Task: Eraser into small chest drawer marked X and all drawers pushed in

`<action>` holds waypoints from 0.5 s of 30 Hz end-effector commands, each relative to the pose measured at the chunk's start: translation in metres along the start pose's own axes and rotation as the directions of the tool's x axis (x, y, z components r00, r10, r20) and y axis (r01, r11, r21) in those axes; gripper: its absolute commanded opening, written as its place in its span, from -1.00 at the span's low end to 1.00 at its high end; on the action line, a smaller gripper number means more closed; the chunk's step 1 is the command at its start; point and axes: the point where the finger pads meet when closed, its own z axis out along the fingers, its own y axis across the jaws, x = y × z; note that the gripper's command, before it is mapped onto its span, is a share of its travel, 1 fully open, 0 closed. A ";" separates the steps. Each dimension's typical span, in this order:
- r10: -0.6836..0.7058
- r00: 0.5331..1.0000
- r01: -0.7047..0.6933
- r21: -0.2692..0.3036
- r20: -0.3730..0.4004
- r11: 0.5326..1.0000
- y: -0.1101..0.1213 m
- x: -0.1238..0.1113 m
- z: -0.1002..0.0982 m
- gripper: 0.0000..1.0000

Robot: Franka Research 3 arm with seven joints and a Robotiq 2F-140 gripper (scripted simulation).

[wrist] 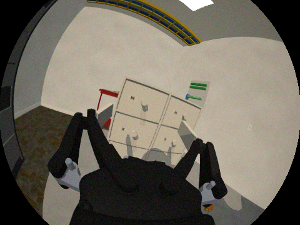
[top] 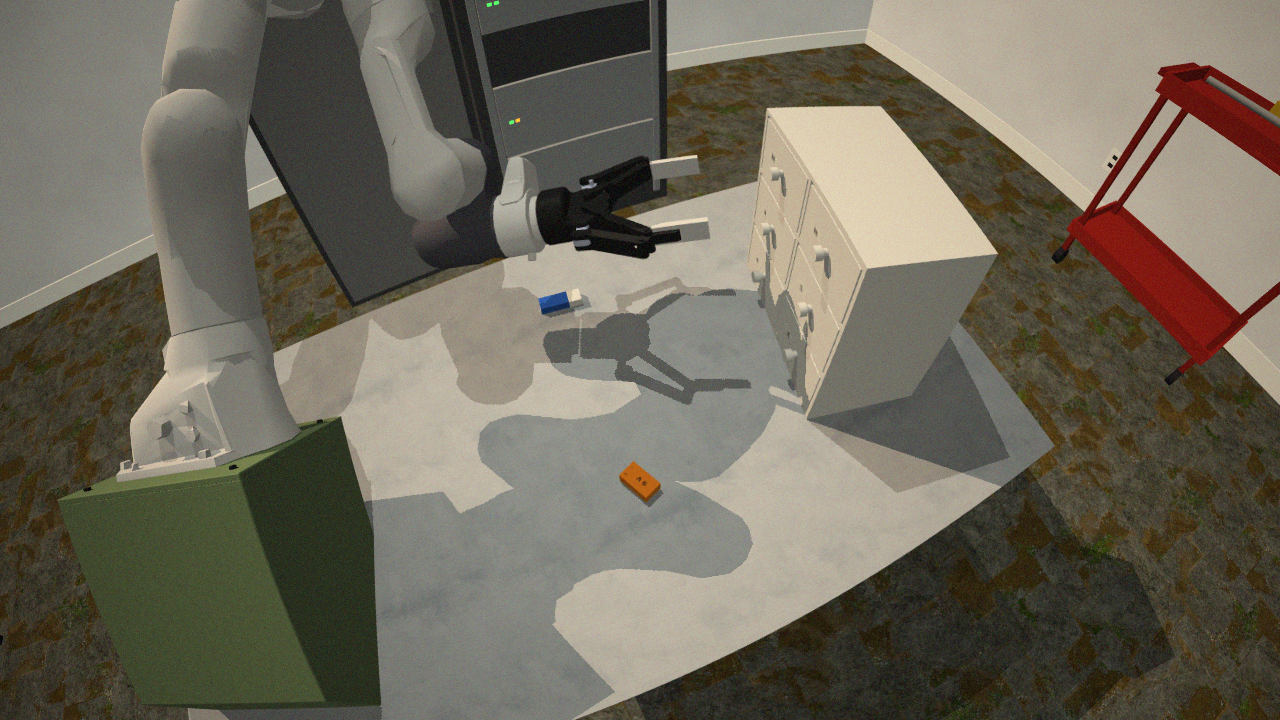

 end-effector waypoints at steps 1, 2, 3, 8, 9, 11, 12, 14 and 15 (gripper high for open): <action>-0.149 0.988 0.146 -0.078 -0.035 0.986 0.017 0.015 0.005 1.00; -0.149 0.988 0.146 -0.078 -0.035 0.986 0.017 0.015 0.005 1.00; -0.149 0.988 0.146 -0.078 -0.035 0.986 0.017 0.015 0.005 1.00; -0.200 0.978 0.191 -0.139 -0.055 0.972 0.031 0.029 0.008 1.00; -0.256 0.964 0.237 -0.207 -0.068 0.949 0.046 0.043 0.010 1.00; -0.256 0.964 0.237 -0.207 -0.068 0.949 0.046 0.043 0.010 1.00; -0.256 0.964 0.237 -0.207 -0.068 0.949 0.046 0.043 0.010 1.00; -0.314 0.947 0.283 -0.283 -0.071 0.917 0.063 0.058 0.011 1.00; -0.314 0.947 0.283 -0.283 -0.071 0.917 0.063 0.058 0.011 1.00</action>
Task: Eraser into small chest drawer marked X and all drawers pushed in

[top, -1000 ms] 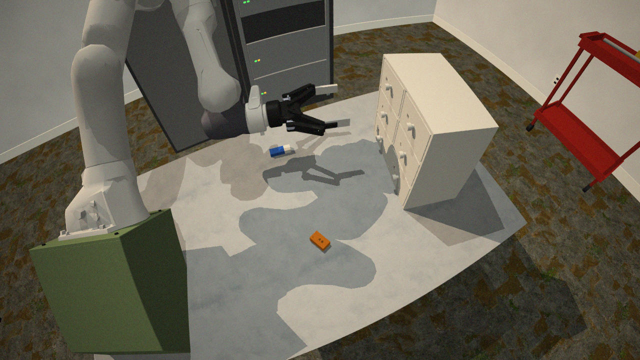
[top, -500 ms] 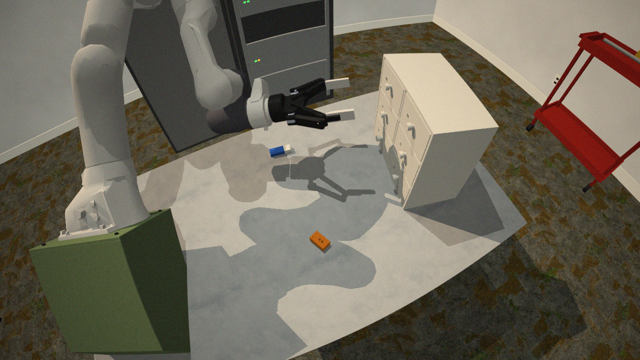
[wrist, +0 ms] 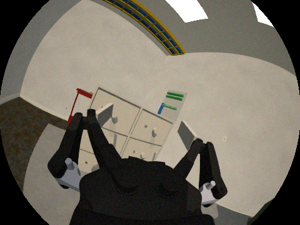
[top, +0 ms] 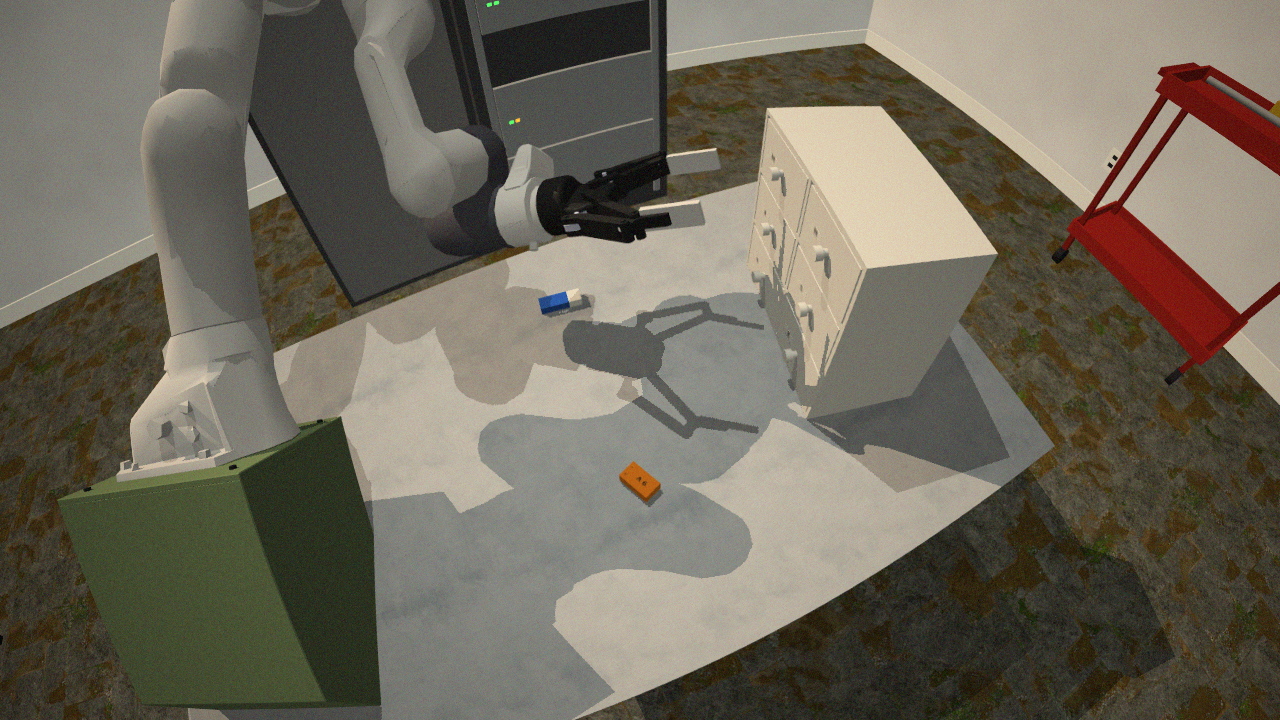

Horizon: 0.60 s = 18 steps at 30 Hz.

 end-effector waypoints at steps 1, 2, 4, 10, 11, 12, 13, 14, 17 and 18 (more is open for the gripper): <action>-0.147 0.989 0.146 -0.066 -0.012 0.987 0.013 0.007 0.004 1.00; -0.147 0.989 0.146 -0.066 -0.012 0.987 0.013 0.007 0.004 1.00; -0.209 0.978 0.204 -0.147 -0.017 0.968 0.033 0.019 0.008 1.00; -0.272 0.962 0.262 -0.232 -0.008 0.937 0.054 0.031 0.011 1.00; -0.272 0.962 0.262 -0.232 -0.008 0.937 0.054 0.031 0.011 1.00; -0.272 0.962 0.262 -0.232 -0.008 0.937 0.054 0.031 0.011 1.00; -0.272 0.962 0.262 -0.232 -0.008 0.937 0.054 0.031 0.011 1.00; -0.332 0.943 0.319 -0.320 0.016 0.892 0.076 0.042 0.011 1.00; -0.332 0.943 0.319 -0.320 0.016 0.892 0.076 0.042 0.011 1.00; -0.332 0.943 0.319 -0.320 0.016 0.892 0.076 0.042 0.011 1.00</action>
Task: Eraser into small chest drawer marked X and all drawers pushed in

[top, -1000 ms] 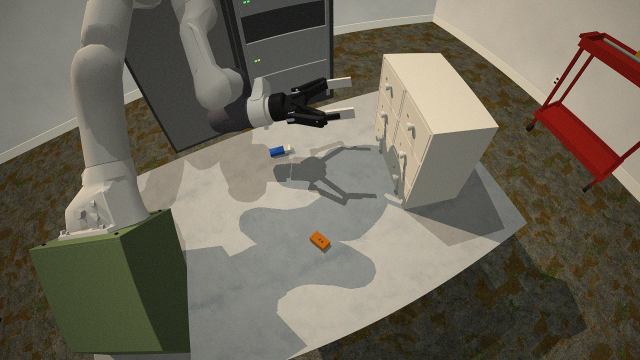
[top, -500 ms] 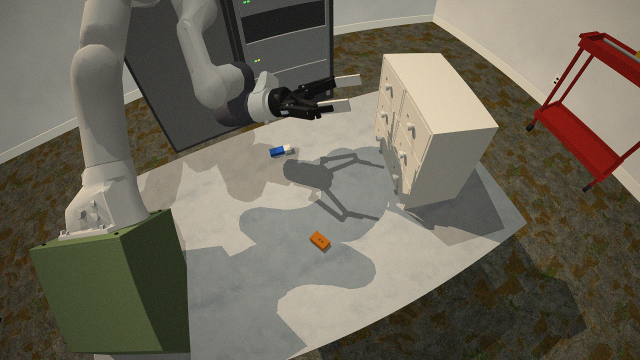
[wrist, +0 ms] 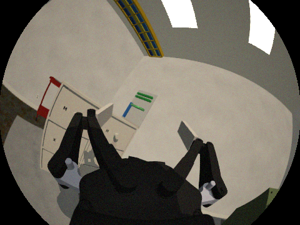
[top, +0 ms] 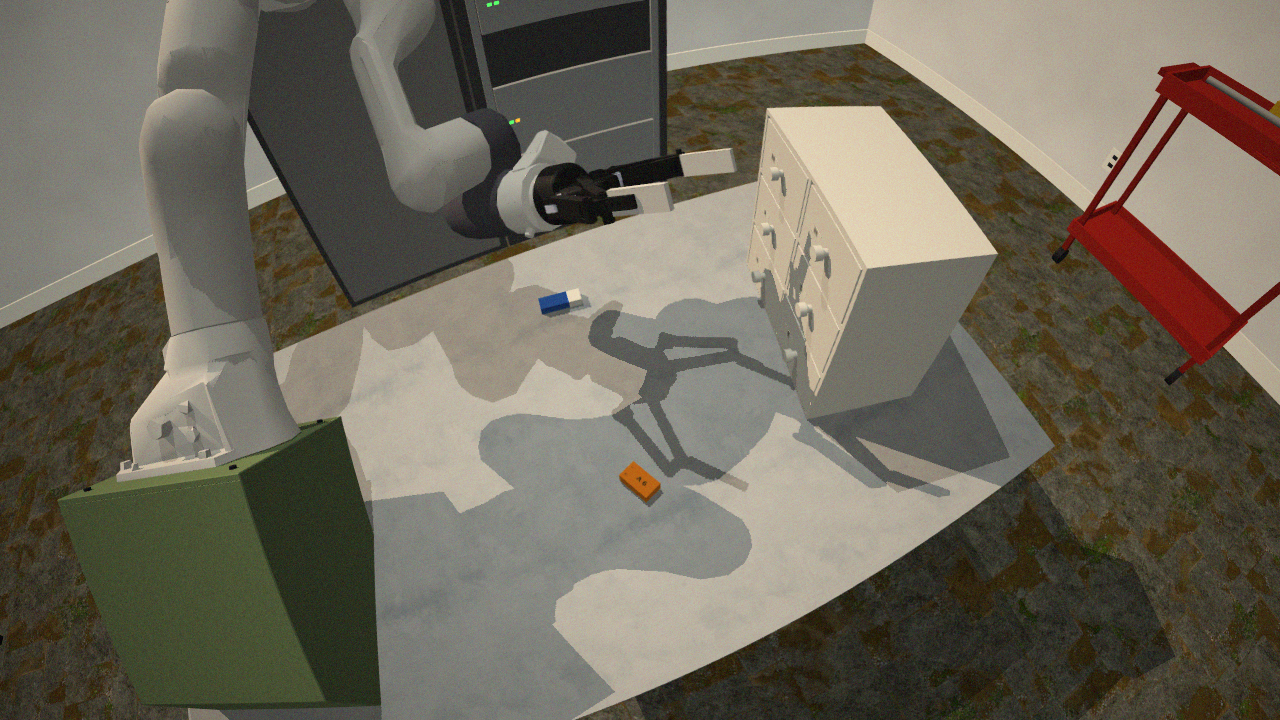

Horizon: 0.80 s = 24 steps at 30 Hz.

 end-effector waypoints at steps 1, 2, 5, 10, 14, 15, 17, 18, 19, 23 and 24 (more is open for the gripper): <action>-0.136 0.991 0.136 -0.047 0.007 0.990 0.009 0.001 0.002 1.00; -0.203 0.979 0.205 -0.140 0.031 0.969 0.033 0.007 0.007 1.00; -0.203 0.979 0.205 -0.140 0.031 0.969 0.033 0.007 0.007 1.00; -0.266 0.961 0.276 -0.230 0.074 0.933 0.058 0.012 0.010 1.00; -0.266 0.961 0.276 -0.230 0.074 0.933 0.058 0.012 0.010 1.00; -0.321 0.937 0.348 -0.312 0.136 0.884 0.083 0.015 0.010 1.00; -0.321 0.937 0.348 -0.312 0.136 0.884 0.083 0.015 0.010 1.00; -0.321 0.937 0.348 -0.312 0.136 0.884 0.083 0.015 0.010 1.00; -0.321 0.937 0.348 -0.312 0.136 0.884 0.083 0.015 0.010 1.00; -0.363 0.906 0.421 -0.381 0.216 0.823 0.107 0.017 0.007 1.00; -0.363 0.906 0.421 -0.381 0.216 0.823 0.107 0.017 0.007 1.00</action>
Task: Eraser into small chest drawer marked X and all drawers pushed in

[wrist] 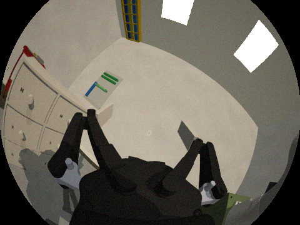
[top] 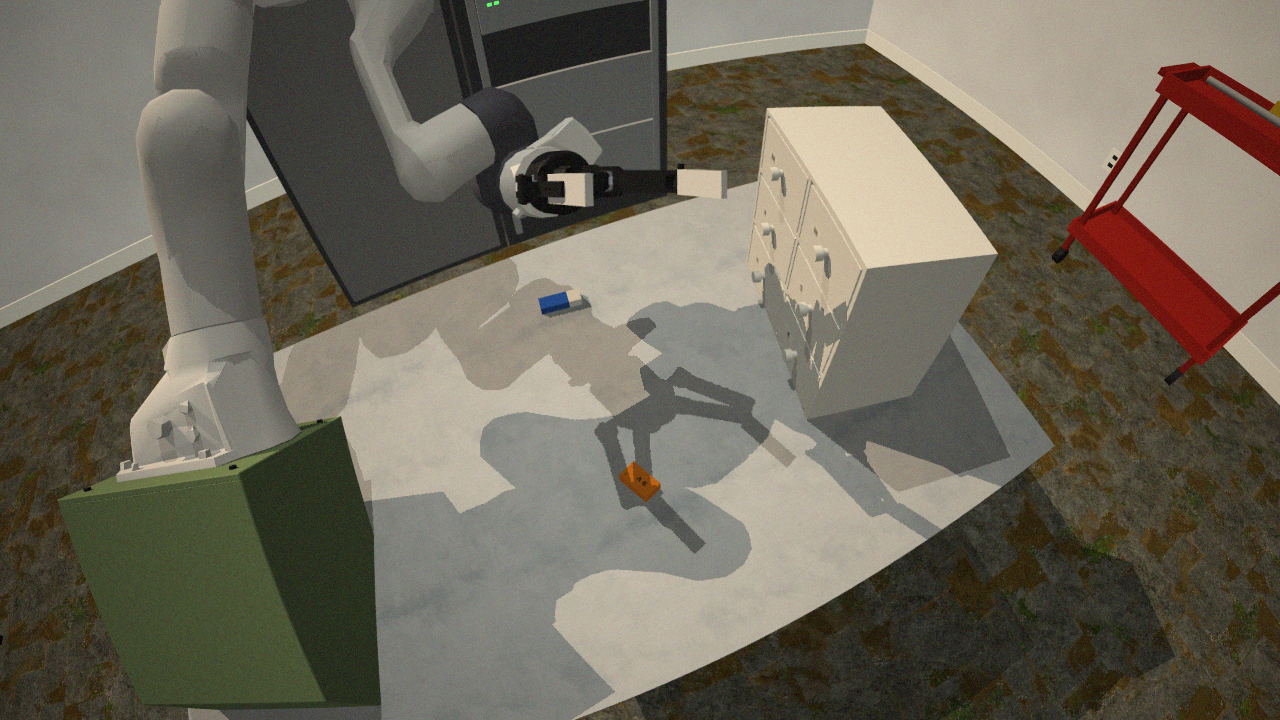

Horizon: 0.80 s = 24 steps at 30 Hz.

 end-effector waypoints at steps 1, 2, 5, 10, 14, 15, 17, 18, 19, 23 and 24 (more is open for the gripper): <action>-0.158 0.986 0.162 -0.079 0.050 0.984 0.018 -0.003 0.005 1.00; -0.158 0.986 0.162 -0.079 0.050 0.984 0.018 -0.003 0.005 1.00; -0.224 0.966 0.243 -0.154 0.131 0.958 0.042 -0.009 0.008 1.00; -0.224 0.966 0.243 -0.154 0.131 0.958 0.042 -0.009 0.008 1.00; -0.278 0.933 0.326 -0.210 0.228 0.922 0.064 -0.016 0.008 1.00; -0.278 0.933 0.326 -0.210 0.228 0.922 0.064 -0.016 0.008 1.00; -0.278 0.933 0.326 -0.210 0.228 0.922 0.064 -0.016 0.008 1.00; -0.278 0.933 0.326 -0.210 0.228 0.922 0.064 -0.016 0.008 1.00; -0.318 0.886 0.408 -0.243 0.336 0.880 0.085 -0.025 0.004 1.00; -0.318 0.886 0.408 -0.243 0.336 0.880 0.085 -0.025 0.004 1.00; -0.318 0.886 0.408 -0.243 0.336 0.880 0.085 -0.025 0.004 1.00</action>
